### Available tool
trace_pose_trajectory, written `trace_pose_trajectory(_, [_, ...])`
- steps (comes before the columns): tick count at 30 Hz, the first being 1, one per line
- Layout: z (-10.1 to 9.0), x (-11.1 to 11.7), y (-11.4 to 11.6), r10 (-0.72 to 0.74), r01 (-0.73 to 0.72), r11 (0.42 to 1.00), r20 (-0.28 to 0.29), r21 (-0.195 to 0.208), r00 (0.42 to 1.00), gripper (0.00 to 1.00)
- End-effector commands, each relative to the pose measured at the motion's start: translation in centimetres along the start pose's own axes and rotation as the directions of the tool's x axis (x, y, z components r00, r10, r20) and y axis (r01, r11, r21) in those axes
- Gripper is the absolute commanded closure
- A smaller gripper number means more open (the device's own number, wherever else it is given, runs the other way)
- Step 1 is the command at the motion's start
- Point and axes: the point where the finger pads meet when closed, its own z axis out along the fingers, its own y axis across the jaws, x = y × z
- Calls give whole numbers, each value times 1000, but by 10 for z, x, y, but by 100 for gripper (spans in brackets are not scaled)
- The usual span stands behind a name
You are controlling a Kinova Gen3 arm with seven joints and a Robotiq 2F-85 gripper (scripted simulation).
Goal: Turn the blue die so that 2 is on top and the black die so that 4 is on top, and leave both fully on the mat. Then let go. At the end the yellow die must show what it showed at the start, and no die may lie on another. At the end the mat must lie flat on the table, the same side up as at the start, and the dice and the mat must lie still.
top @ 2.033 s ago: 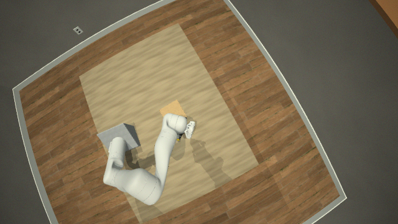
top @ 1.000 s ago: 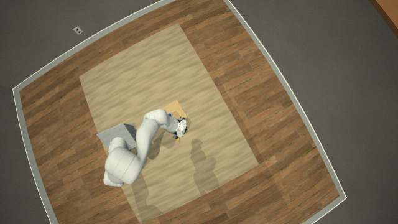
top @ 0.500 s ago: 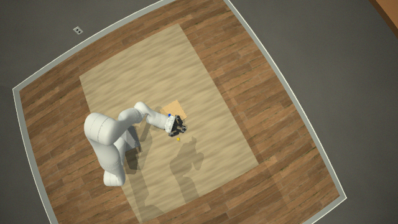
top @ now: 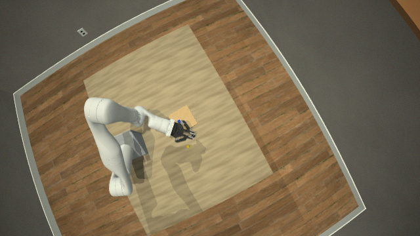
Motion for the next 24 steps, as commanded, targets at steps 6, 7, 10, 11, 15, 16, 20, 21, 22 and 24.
trace_pose_trajectory(6, [0,-6,1,-32,32,999,-66,3,997,89])
trace_pose_trajectory(7, [0,-6,1,-32,32,999,-66,3,997,89])
trace_pose_trajectory(10, [0,-6,1,-32,32,999,-70,3,997,89])
trace_pose_trajectory(11, [0,-6,1,-32,32,999,-70,3,997,89])
trace_pose_trajectory(15, [1,-7,1,-32,32,999,-70,3,997,89])
trace_pose_trajectory(16, [1,-7,1,-32,32,999,-70,3,997,89])
trace_pose_trajectory(20, [5,-12,1,-32,32,999,-70,3,997,89])
trace_pose_trajectory(21, [6,-14,1,-32,32,999,-70,3,997,89])
trace_pose_trajectory(22, [7,-17,1,-32,32,999,-70,3,997,89])
trace_pose_trajectory(24, [7,-17,1,-32,32,999,-70,3,997,89])
